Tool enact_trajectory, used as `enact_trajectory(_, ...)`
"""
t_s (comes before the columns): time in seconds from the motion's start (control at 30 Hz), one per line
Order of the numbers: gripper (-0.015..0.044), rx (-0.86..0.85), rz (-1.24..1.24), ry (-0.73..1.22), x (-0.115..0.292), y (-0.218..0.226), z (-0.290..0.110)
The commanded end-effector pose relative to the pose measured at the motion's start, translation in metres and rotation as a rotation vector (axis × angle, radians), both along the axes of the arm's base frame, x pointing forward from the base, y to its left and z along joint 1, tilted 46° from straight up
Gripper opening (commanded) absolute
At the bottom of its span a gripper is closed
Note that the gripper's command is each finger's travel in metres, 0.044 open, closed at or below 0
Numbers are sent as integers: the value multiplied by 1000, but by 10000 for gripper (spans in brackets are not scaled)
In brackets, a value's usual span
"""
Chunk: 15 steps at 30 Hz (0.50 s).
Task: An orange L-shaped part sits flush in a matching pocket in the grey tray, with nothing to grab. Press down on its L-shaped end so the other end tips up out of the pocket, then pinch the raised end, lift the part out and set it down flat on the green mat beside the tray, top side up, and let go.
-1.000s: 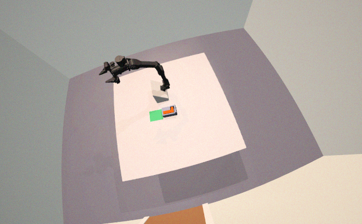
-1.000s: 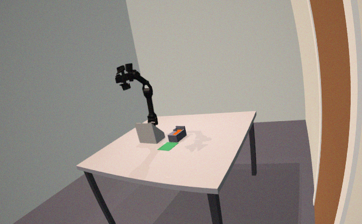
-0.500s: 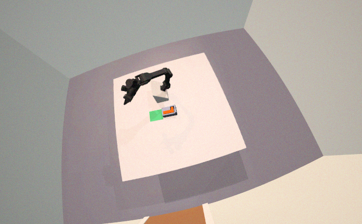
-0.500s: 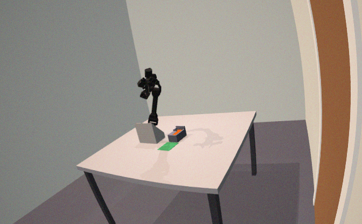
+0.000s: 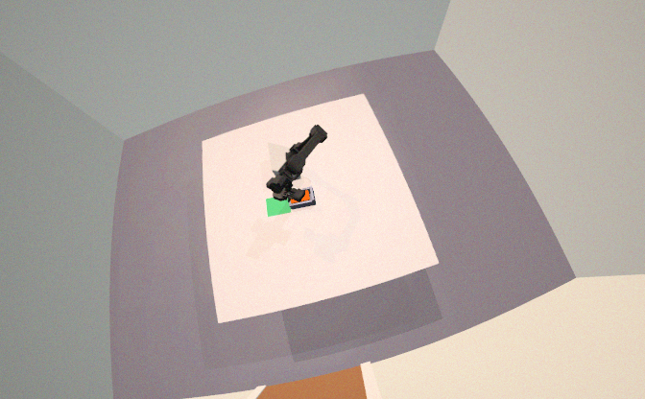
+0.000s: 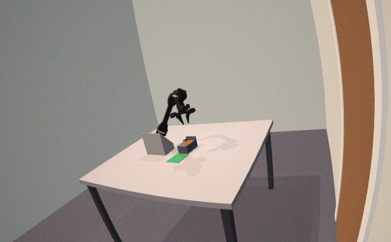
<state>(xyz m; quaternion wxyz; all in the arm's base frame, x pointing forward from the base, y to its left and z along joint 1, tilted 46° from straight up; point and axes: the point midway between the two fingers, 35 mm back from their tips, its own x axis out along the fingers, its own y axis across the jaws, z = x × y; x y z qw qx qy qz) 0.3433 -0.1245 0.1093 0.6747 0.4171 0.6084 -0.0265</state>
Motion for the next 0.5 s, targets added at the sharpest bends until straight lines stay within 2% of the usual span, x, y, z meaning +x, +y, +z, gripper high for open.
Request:
enact_trajectory(0.0, 180, 81, 330, -51, -29, 70, 7)
enact_trajectory(0.17, 180, 199, 681, -136, -71, 139, 18)
enact_trajectory(0.33, 180, 204, 695, -140, -73, 141, 18)
enact_trajectory(0.47, 180, 201, 694, -140, -72, 157, 2)
